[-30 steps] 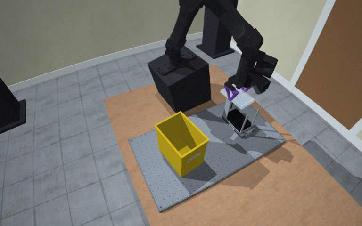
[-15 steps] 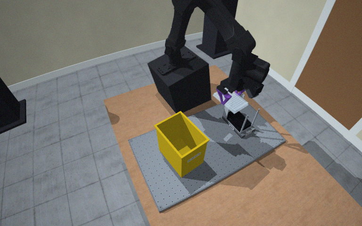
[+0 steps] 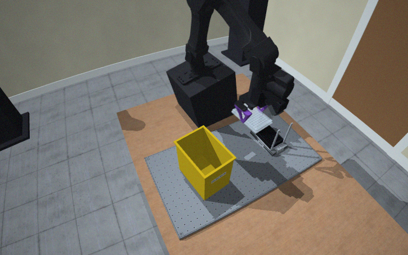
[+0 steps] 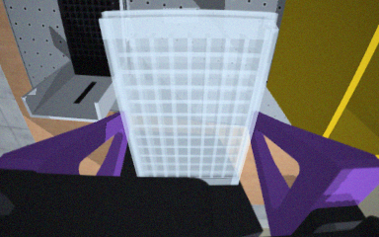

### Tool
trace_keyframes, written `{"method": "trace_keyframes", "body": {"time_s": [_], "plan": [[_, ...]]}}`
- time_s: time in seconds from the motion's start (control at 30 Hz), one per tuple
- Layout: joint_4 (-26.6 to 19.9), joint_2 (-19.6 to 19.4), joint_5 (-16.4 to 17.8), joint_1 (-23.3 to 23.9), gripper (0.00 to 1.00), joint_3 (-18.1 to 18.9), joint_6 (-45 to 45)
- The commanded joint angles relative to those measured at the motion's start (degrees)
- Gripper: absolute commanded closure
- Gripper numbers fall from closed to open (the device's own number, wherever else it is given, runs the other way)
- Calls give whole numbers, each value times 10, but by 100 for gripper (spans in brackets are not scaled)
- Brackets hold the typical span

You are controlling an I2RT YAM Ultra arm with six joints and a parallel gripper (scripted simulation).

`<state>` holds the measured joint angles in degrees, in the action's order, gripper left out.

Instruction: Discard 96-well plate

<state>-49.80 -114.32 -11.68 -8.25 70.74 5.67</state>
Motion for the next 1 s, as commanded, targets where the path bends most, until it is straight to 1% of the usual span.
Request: {"method": "trace_keyframes", "body": {"time_s": [0.0,0.3,0.37,0.47,0.87,0.97], "plan": [[5,18,-2,13,100,1,-26],[5,30,-3,63,100,-1,-77],[5,30,-3,63,100,-1,-77],[5,33,-3,79,100,0,-94],[0,40,-3,145,100,13,-161],[0,40,-3,150,100,14,-166]]}}
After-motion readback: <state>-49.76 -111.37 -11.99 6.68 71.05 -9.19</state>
